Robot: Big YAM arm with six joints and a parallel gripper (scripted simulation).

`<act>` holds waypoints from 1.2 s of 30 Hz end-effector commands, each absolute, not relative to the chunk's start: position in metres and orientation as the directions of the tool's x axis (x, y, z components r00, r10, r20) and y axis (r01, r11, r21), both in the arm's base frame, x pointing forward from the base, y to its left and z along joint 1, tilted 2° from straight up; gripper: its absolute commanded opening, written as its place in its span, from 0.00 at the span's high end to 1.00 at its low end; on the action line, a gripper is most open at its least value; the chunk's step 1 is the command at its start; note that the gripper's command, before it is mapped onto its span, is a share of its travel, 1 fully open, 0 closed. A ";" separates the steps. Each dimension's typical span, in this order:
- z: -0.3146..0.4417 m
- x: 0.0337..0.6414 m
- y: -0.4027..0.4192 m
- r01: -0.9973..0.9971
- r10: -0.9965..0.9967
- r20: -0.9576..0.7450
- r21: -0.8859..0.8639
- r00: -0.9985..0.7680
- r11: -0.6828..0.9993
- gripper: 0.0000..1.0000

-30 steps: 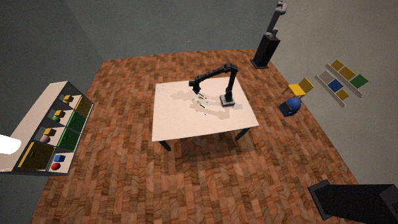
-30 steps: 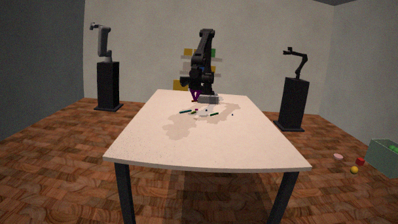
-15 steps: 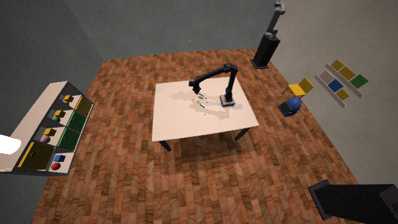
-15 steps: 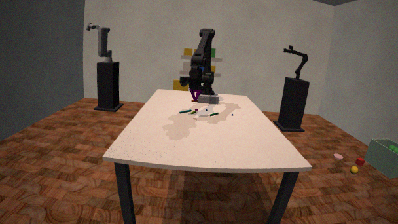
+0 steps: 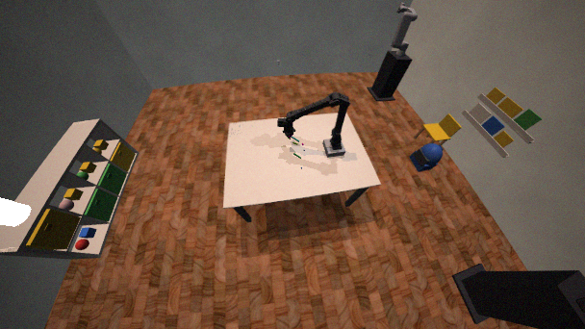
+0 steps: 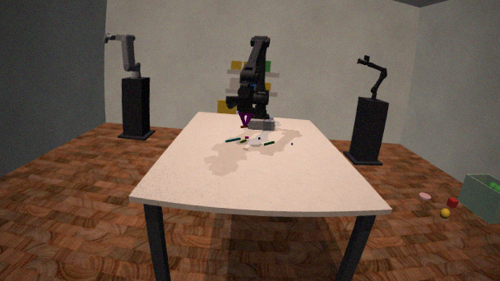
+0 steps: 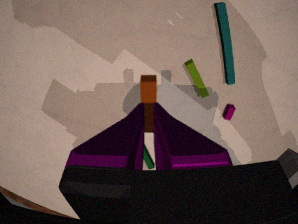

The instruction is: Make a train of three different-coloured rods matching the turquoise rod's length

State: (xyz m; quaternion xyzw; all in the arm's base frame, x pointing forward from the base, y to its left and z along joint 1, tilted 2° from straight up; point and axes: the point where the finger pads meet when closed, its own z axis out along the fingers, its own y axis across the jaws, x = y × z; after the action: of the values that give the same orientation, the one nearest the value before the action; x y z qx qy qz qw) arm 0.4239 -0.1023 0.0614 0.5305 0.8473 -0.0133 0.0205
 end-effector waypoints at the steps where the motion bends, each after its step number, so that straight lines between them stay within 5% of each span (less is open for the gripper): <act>1: 0.056 0.425 -0.096 0.893 0.892 -0.042 -0.011 -0.451 0.451 0.96; 6: 0.072 0.403 -0.073 0.779 0.778 -0.066 0.005 -0.625 0.627 0.96; 11: 0.087 0.425 -0.087 0.792 0.791 -0.103 0.038 -0.603 0.609 0.96; 36: 0.065 0.336 -0.025 0.383 0.382 -0.058 -0.024 -0.923 0.923 0.96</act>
State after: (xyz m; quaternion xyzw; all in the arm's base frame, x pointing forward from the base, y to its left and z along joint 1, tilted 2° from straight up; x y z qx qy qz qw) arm 0.3384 -0.0326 0.0560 0.2425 0.9699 -0.0185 0.0109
